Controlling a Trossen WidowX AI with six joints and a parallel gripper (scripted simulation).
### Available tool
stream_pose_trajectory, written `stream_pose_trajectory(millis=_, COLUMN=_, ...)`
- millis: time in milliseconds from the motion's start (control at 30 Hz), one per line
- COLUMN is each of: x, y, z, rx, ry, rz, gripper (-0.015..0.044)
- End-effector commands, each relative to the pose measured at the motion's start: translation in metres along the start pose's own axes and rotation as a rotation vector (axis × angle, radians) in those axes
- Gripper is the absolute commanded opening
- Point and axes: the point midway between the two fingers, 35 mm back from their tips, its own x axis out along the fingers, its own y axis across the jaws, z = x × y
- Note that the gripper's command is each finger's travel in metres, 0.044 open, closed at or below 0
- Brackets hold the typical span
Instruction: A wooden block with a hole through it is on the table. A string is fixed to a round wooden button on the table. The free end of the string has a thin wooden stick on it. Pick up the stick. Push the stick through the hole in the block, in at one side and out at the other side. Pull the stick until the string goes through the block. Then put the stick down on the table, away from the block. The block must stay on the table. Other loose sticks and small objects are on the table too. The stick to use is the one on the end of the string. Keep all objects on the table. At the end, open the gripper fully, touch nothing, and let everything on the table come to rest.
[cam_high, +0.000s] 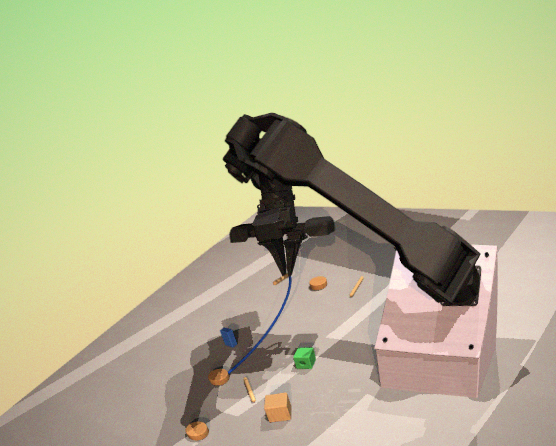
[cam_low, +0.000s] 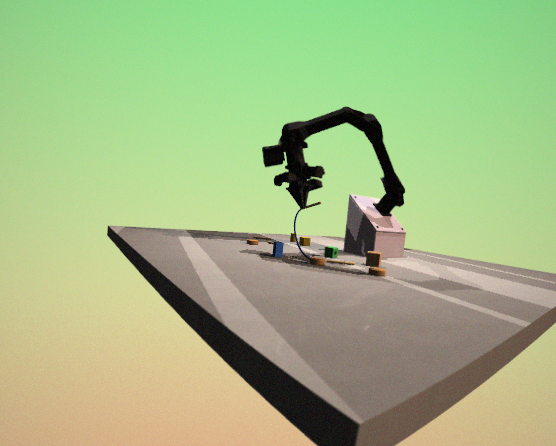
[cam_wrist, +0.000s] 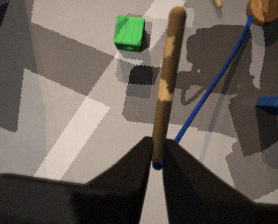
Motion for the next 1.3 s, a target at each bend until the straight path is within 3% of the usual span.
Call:
stream_pose_trajectory(millis=0, x=0.004, y=0.000, z=-0.001, rx=0.002, ry=0.012, rz=0.008, gripper=0.0000)
stream_pose_trajectory(millis=1267, x=0.052, y=-0.004, z=-0.010, rx=0.015, ry=0.193, rz=0.031, gripper=0.0000)
